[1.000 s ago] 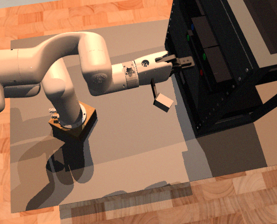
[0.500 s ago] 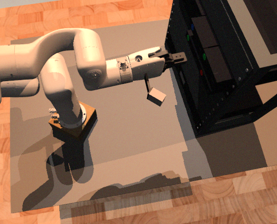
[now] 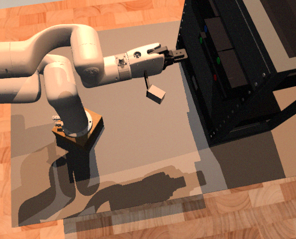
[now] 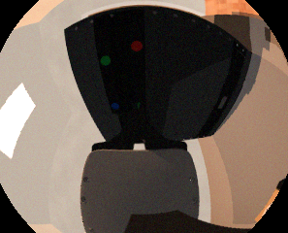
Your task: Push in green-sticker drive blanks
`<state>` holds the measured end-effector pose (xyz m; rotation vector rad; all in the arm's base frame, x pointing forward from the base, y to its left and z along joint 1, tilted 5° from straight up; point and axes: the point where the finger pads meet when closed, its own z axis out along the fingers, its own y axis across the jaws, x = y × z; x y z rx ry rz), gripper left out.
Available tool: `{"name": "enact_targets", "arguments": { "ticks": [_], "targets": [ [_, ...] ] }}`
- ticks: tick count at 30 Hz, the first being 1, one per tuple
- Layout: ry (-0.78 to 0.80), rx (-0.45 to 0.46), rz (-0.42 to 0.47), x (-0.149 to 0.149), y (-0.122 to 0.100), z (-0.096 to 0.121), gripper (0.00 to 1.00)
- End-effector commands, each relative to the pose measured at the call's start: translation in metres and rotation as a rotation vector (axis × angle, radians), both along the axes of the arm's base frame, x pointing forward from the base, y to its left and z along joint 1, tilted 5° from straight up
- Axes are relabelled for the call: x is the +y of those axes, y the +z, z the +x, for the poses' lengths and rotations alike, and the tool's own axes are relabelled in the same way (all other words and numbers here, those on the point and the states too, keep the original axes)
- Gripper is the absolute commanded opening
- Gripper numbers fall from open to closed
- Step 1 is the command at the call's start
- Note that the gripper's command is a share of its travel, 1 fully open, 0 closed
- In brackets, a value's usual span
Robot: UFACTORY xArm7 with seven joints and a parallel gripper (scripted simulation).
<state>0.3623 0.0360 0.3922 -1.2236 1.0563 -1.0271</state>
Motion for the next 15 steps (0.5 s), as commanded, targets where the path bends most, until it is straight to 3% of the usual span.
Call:
{"name": "enact_targets", "arguments": {
  "ticks": [1, 11, 15],
  "targets": [
    [-0.003, -0.004, 0.001, 0.002, 0.002, 0.0, 0.0],
    [-0.003, -0.004, 0.001, 0.011, 0.004, 0.046, 0.0],
    [-0.003, -0.004, 0.001, 0.012, 0.004, 0.05, 0.0]
  ]
}}
